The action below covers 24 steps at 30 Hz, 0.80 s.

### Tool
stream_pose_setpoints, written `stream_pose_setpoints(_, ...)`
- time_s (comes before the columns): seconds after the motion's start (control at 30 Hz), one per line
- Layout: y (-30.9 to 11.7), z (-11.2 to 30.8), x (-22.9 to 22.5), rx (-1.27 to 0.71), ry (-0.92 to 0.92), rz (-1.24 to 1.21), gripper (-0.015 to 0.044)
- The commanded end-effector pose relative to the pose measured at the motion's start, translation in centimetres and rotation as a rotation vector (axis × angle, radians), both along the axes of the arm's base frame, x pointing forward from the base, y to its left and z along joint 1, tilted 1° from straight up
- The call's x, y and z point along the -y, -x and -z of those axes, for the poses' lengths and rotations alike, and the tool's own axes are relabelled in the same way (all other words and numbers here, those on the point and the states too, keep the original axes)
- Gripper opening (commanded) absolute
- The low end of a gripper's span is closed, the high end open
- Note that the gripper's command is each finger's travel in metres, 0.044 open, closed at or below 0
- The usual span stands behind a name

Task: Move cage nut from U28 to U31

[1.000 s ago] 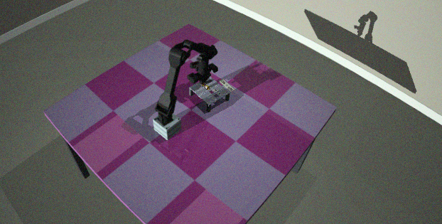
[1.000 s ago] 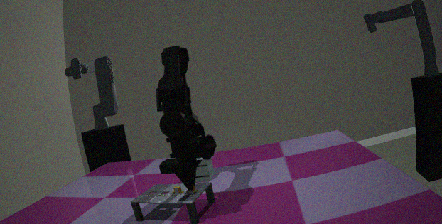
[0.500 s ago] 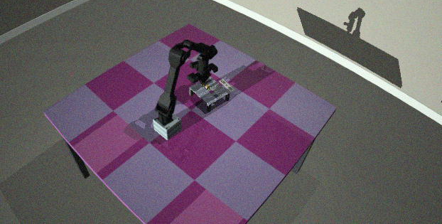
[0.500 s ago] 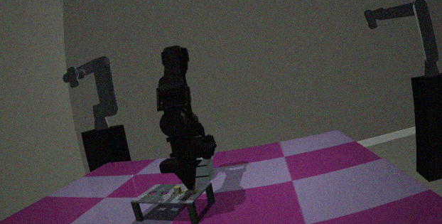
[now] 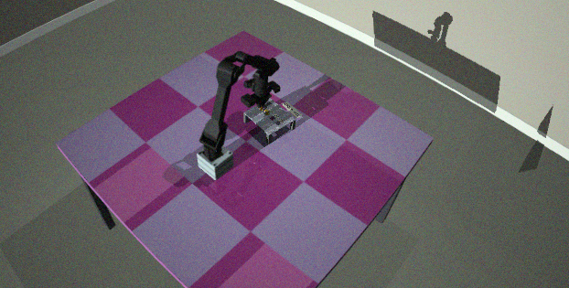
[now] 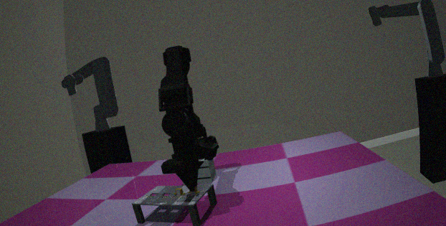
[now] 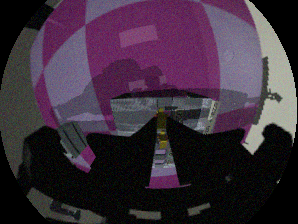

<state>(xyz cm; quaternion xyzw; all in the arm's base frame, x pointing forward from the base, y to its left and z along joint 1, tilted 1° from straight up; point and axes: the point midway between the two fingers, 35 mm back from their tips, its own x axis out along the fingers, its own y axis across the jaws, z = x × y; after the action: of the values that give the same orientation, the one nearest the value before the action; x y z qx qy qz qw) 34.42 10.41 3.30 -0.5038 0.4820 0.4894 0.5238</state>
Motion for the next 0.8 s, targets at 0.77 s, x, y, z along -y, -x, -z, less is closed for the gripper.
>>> stream_pose_setpoints(0.77,0.23,0.02,0.13,0.045,0.004,0.001,0.0037)
